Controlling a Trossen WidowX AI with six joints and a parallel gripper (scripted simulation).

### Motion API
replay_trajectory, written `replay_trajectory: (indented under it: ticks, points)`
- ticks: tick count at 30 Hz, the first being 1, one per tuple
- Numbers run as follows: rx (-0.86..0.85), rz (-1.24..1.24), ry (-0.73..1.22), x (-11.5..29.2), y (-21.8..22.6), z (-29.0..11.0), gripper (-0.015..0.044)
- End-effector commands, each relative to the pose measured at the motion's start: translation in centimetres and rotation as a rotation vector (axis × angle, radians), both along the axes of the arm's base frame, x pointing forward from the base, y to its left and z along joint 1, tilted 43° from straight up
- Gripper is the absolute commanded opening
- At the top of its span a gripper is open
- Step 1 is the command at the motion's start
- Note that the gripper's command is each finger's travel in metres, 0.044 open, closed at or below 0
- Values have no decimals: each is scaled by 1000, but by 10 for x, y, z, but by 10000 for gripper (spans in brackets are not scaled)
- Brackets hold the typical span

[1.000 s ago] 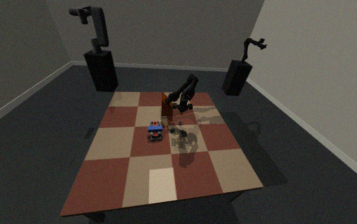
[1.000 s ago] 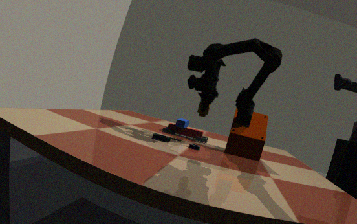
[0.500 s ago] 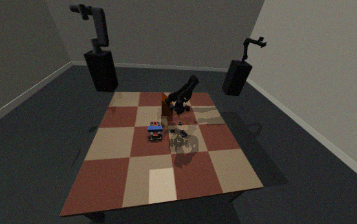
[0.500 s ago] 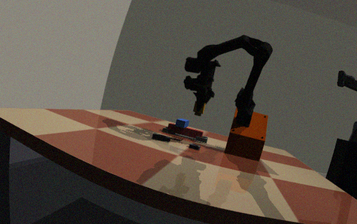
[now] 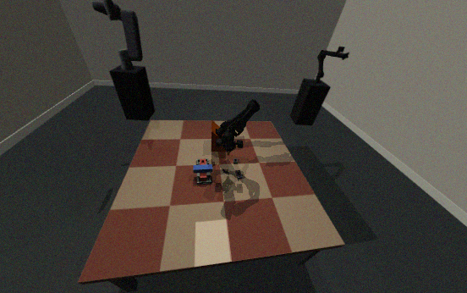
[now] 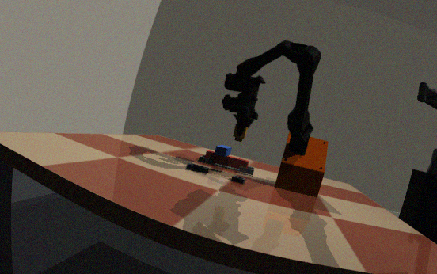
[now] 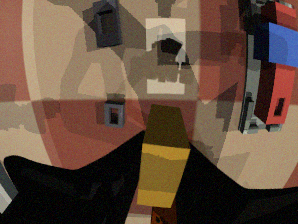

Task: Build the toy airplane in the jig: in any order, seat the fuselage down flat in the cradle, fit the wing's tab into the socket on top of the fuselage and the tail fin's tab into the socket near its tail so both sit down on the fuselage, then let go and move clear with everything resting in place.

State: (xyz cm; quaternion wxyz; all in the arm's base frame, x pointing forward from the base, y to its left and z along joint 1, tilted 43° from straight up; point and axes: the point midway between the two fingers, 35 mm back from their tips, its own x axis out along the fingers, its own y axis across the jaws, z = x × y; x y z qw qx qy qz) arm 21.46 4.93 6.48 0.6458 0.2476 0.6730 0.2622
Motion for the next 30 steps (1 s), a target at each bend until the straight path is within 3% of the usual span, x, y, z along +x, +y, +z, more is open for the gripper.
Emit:
replay_trajectory:
  ticks: [1, 30]
  points:
    - [-8, 5, -15, 7, -10, -9, 0]
    - [-14, 48, -53, 24, -65, -82, 0]
